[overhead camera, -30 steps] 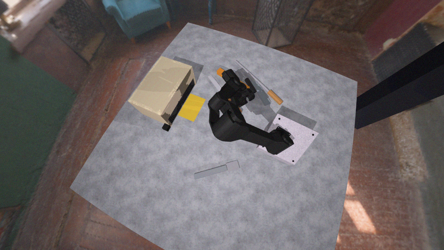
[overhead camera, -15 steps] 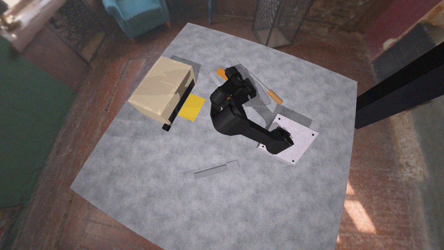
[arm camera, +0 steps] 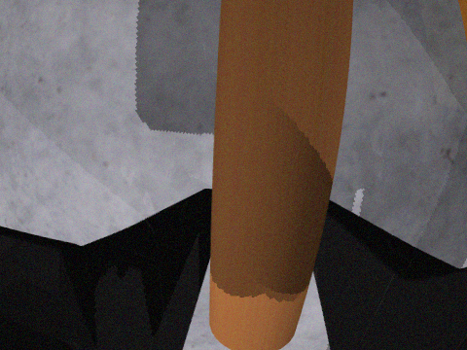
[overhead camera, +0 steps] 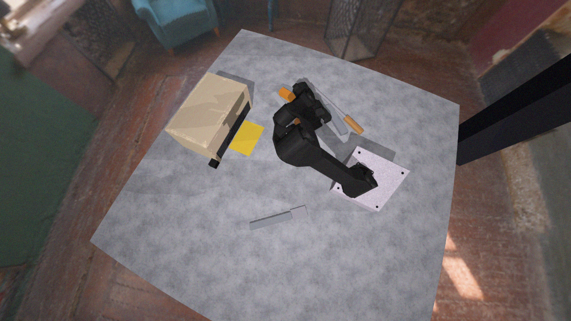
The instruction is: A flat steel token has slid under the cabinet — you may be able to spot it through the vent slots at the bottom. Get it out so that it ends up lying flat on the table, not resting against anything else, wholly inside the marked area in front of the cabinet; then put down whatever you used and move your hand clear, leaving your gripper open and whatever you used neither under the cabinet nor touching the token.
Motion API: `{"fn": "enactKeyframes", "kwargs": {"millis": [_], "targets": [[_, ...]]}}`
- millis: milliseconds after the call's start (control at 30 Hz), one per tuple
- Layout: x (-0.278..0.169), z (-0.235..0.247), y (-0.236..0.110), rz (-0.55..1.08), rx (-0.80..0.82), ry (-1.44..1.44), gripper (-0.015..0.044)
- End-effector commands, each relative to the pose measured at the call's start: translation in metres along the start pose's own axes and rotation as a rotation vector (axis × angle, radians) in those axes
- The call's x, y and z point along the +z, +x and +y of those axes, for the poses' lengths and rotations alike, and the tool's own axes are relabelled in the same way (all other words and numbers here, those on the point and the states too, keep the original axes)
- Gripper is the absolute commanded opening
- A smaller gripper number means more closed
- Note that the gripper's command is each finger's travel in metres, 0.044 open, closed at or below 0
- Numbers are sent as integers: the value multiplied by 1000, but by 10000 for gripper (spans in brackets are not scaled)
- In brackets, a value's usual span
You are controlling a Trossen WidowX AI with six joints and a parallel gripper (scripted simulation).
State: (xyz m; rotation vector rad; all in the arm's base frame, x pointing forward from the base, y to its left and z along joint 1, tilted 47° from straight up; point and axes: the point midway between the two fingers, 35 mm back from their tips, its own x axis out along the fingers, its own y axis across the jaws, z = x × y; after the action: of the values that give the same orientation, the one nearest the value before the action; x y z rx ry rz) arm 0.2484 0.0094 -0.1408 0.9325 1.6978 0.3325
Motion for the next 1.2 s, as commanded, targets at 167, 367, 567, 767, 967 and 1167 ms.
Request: {"fn": "enactKeyframes", "kwargs": {"millis": [167, 367, 567, 767, 967, 1167], "targets": [[7, -11, -1, -4, -5, -1, 0], [10, -18, -1, -5, -5, -1, 0], [13, -24, -1, -5, -5, -1, 0], [16, -29, -1, -5, -5, -1, 0], [19, -35, -1, -6, -6, -1, 0], [22, -41, -2, -6, -6, -1, 0]]}}
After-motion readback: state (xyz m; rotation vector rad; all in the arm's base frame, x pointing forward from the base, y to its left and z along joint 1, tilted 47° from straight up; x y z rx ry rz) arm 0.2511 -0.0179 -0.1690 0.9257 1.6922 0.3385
